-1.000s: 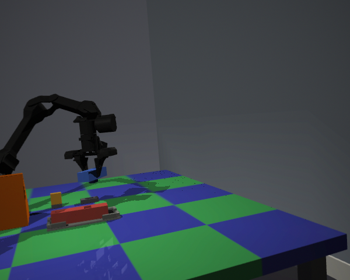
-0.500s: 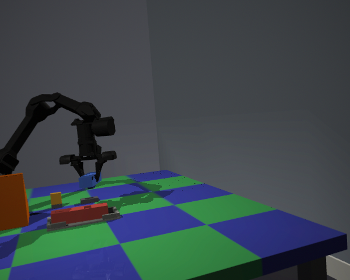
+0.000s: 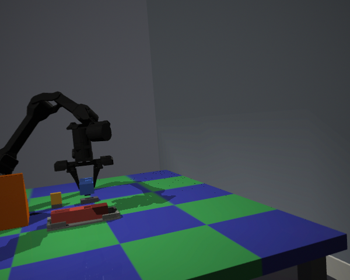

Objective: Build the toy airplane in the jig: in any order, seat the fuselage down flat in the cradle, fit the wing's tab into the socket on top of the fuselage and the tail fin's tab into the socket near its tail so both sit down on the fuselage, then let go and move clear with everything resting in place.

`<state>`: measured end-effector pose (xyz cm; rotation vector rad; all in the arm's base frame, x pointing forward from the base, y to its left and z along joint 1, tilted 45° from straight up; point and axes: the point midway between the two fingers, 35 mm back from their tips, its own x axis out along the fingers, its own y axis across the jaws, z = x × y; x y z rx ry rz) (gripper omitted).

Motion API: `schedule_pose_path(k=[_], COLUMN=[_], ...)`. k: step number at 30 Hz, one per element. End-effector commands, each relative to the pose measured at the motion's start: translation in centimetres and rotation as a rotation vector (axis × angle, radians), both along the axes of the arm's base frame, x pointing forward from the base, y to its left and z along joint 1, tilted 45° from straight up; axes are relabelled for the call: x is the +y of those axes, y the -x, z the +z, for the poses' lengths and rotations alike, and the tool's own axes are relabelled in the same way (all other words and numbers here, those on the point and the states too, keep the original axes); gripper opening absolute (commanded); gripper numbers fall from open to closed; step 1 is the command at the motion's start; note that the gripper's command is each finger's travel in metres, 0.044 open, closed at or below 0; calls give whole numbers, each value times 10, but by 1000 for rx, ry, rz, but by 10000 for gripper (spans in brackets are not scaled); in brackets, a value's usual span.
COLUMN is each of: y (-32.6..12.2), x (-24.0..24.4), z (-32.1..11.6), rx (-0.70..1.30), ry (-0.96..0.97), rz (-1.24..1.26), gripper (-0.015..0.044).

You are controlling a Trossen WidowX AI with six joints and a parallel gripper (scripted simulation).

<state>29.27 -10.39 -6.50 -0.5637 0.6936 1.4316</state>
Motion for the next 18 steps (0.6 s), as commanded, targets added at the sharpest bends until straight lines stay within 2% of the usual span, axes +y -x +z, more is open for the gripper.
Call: schedule_pose_path(k=[1,7,8,18], y=[5,5,5,5], x=[-2,-2,-2,-2], z=[-8,-8,-8,-8], rx=[-20,-20,-20,-20], ry=[-6,-6,-6,-6], rz=[30,30,30,30], gripper=[26,184,195,195])
